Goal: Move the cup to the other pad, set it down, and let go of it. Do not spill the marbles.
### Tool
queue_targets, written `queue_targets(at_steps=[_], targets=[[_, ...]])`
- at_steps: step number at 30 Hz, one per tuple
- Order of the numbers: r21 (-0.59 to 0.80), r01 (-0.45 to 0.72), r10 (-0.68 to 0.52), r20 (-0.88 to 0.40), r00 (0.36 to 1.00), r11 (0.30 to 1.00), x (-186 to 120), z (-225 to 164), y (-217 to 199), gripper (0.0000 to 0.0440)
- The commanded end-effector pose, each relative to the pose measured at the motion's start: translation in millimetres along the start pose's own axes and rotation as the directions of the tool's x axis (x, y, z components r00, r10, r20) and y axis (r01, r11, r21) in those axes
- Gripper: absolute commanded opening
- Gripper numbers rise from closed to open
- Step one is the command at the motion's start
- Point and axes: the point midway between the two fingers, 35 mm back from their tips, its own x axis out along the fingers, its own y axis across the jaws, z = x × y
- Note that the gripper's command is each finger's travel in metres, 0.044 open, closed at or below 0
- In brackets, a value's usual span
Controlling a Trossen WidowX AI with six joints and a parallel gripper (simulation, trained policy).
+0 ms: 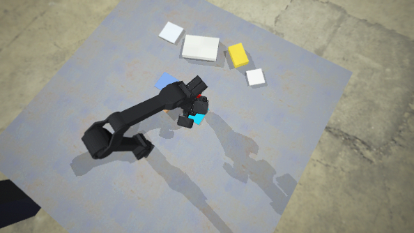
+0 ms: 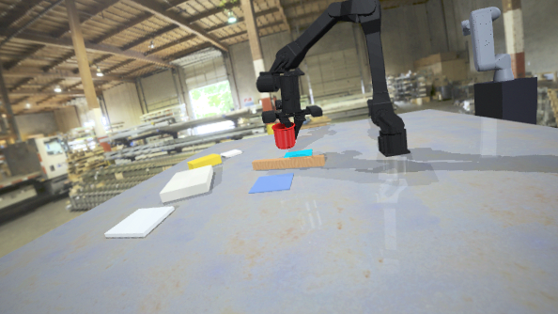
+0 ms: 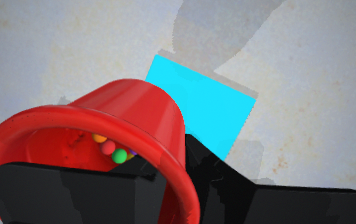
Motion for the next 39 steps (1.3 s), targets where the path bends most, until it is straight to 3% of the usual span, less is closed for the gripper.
queue_targets(at_steps=[1, 9, 12, 16, 25, 39], targets=[[0.014, 0.012, -0.012, -0.003, 1.000, 1.000, 9.6, -3.9, -8.6, 0.0010], [0.034, 0.037, -0.036, -0.013, 0.999, 0.999, 25.0, -11.5, -24.4, 0.0033], [0.046, 0.026, -0.026, -0.004, 1.000, 0.999, 27.3, -9.1, -26.4, 0.0074], [0.065, -0.017, 0.016, 0.018, 1.000, 0.998, 22.9, -2.9, -23.3, 0.0168], [0.069, -0.080, 0.077, 0.039, 0.996, 0.994, 10.3, -1.3, -25.2, 0.0196], [0.085, -0.157, 0.150, 0.076, 0.986, 0.984, -17.7, 2.3, -32.0, 0.0281]])
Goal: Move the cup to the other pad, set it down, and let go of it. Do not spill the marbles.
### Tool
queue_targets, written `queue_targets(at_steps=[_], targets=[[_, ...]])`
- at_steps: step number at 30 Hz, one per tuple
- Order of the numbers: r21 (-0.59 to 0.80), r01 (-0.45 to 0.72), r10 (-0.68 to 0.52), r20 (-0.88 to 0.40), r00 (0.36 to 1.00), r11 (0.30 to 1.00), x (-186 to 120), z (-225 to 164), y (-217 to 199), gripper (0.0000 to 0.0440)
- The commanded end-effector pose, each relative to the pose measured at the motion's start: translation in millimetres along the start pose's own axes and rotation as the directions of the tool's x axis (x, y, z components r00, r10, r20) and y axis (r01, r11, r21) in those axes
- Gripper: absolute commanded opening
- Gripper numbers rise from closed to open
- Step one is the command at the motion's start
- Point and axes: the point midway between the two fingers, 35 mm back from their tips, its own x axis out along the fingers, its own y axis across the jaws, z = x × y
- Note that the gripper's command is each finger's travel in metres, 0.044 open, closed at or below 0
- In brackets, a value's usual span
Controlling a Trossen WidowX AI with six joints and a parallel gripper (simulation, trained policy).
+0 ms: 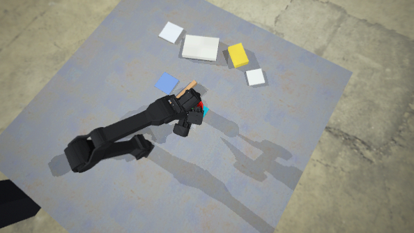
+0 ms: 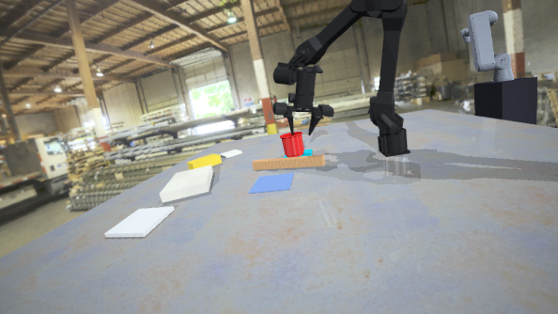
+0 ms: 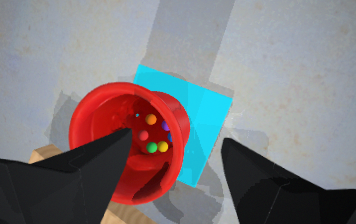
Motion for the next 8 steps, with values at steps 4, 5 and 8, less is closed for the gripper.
queue_targets(at_steps=[4, 5, 8], targets=[[0.007, -0.043, 0.043, 0.027, 0.999, 0.999, -18.9, 6.8, 0.9, 0.0302], [0.008, -0.051, 0.050, 0.034, 0.998, 0.999, -22.3, 8.4, 1.5, 0.0312], [0.010, -0.072, 0.072, 0.054, 0.996, 0.997, -33.3, 13.4, 3.0, 0.0347]])
